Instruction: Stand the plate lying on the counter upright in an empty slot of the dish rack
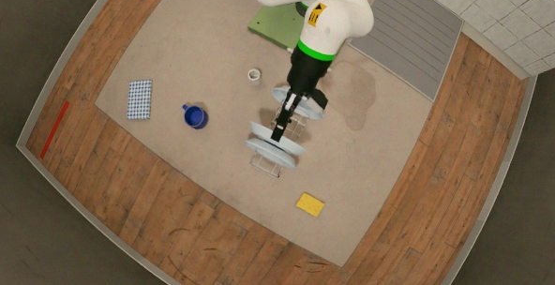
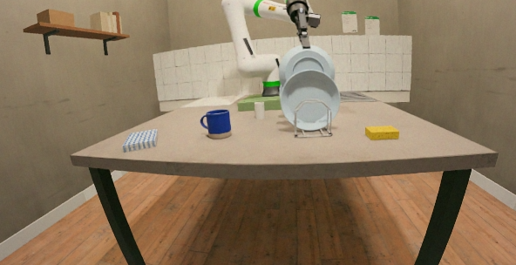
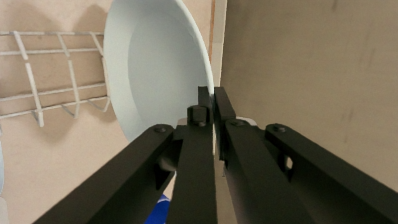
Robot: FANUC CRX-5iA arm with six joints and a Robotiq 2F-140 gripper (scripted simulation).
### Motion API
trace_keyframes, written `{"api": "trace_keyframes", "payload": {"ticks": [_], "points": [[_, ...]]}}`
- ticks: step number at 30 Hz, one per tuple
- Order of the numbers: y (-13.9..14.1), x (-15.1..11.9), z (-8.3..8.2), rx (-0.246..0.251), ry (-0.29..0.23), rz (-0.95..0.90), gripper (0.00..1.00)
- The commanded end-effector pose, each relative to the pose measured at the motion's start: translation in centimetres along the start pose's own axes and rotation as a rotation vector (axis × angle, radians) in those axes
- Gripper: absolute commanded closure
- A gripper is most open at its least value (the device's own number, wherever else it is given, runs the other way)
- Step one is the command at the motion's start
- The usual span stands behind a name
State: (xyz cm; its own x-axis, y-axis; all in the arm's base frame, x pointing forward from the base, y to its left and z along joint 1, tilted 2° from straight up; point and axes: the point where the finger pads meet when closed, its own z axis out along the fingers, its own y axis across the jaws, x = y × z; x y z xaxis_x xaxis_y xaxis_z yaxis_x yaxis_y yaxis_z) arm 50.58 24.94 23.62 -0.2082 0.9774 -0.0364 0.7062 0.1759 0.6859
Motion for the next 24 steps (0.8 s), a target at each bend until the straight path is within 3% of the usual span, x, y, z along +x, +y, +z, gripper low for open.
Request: {"api": "trace_keyframes", "payload": {"ticks": [1,24], "points": [[0.04,0.03,0.02,-0.002,0.001,0.000,0.90],[-0.20,0.03,0.26,-0.002,0.001,0.000,0.90]]}}
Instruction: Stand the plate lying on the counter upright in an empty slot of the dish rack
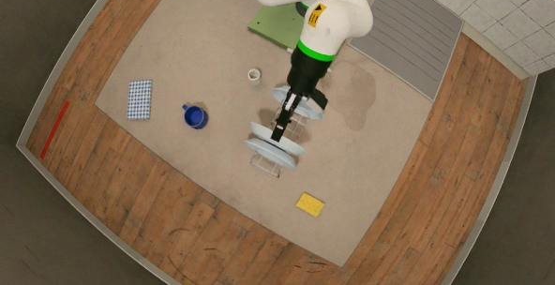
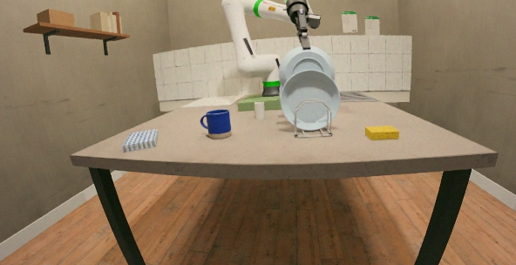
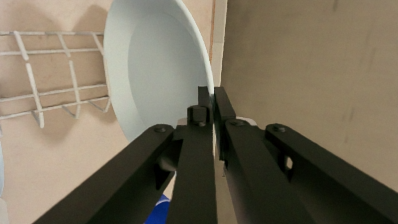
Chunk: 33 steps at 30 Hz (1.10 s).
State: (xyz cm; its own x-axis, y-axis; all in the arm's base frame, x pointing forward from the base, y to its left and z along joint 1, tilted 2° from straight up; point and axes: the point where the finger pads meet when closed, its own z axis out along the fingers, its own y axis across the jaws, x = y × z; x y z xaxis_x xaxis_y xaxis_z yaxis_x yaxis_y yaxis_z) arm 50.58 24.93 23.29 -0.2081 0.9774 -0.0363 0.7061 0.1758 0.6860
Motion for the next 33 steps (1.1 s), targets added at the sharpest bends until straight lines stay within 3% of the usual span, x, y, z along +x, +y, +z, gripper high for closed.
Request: {"api": "trace_keyframes", "payload": {"ticks": [1,21,33], "points": [[0.0,0.0,0.1,-0.002,0.001,0.000,0.90],[-1.7,0.0,1.8,-0.002,0.001,0.000,0.90],[-1.9,0.0,2.0,-0.002,0.001,0.000,0.90]]}}
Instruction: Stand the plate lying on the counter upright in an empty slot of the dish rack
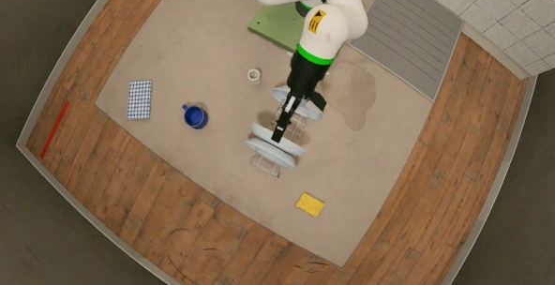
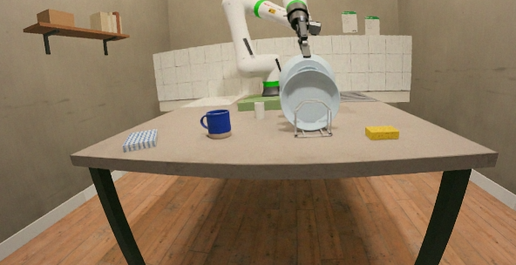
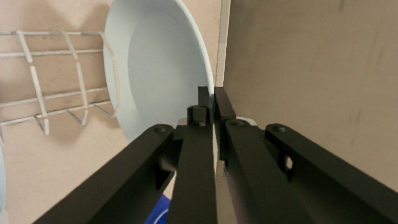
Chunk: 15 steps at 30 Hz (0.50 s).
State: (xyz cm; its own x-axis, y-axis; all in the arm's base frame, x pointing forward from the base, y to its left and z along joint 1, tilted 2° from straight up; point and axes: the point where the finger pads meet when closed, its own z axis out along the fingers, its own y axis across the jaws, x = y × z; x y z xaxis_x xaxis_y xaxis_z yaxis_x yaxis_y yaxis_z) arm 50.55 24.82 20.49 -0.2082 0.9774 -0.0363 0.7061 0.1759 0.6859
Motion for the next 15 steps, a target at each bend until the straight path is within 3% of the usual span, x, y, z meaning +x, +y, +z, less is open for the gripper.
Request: {"api": "trace_keyframes", "payload": {"ticks": [1,15], "points": [[0.11,0.03,-0.05,-0.002,0.001,0.000,0.90],[-0.12,0.03,0.19,-0.002,0.001,0.000,0.90]]}}
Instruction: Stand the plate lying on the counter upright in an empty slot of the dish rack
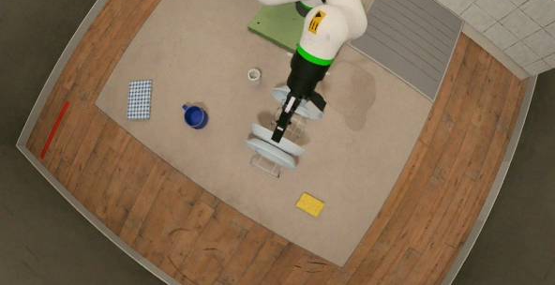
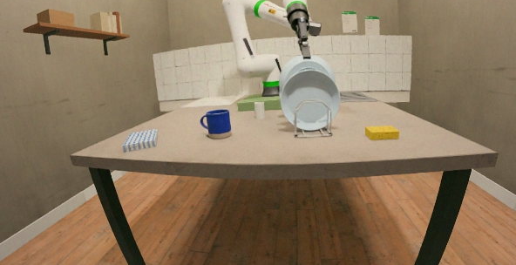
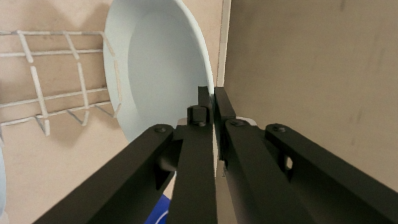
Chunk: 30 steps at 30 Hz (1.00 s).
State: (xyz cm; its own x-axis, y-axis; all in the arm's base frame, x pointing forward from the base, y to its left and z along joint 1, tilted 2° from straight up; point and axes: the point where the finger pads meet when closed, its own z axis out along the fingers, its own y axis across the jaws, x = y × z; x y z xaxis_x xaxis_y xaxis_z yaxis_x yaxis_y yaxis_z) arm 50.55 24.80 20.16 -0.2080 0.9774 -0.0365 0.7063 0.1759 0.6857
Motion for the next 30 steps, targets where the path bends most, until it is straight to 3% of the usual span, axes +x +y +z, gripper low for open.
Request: {"api": "trace_keyframes", "payload": {"ticks": [1,15,30], "points": [[0.0,0.0,0.0,-0.002,0.001,0.000,0.90],[-1.3,0.0,1.4,-0.002,0.001,0.000,0.90],[-1.8,0.0,1.9,-0.002,0.001,0.000,0.90]]}}
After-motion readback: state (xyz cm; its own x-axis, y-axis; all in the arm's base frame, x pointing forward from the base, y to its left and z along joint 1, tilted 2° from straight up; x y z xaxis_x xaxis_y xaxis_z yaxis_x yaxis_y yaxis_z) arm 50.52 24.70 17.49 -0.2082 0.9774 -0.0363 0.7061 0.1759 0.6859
